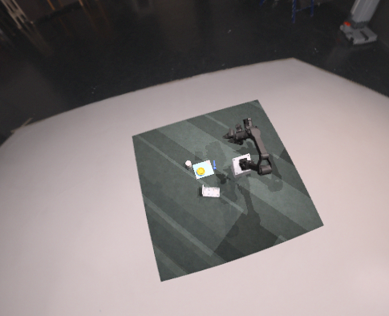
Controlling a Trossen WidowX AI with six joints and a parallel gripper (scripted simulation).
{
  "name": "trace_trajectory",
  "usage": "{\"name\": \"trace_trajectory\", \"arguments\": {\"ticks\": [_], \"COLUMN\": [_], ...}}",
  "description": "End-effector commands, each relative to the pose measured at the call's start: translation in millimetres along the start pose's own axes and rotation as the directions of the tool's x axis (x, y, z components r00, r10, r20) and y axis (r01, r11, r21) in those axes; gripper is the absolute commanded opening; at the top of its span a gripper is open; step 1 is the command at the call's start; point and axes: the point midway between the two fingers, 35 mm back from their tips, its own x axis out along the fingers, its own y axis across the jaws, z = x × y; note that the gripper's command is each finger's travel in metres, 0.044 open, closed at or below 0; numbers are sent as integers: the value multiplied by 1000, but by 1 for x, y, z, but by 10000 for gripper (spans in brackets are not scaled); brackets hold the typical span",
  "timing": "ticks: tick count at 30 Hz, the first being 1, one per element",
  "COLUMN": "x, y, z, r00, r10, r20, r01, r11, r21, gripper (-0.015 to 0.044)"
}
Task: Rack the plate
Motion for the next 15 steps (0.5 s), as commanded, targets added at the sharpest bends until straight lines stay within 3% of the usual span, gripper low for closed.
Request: {"name": "trace_trajectory", "arguments": {"ticks": [1,15], "x": [14,61], "y": [7,22], "z": [-4,-24], "r00": [997,955], "r10": [-62,-261], "r20": [-42,-143], "r01": [58,193], "r11": [993,909], "r21": [-100,-369], "gripper": [400,400]}}
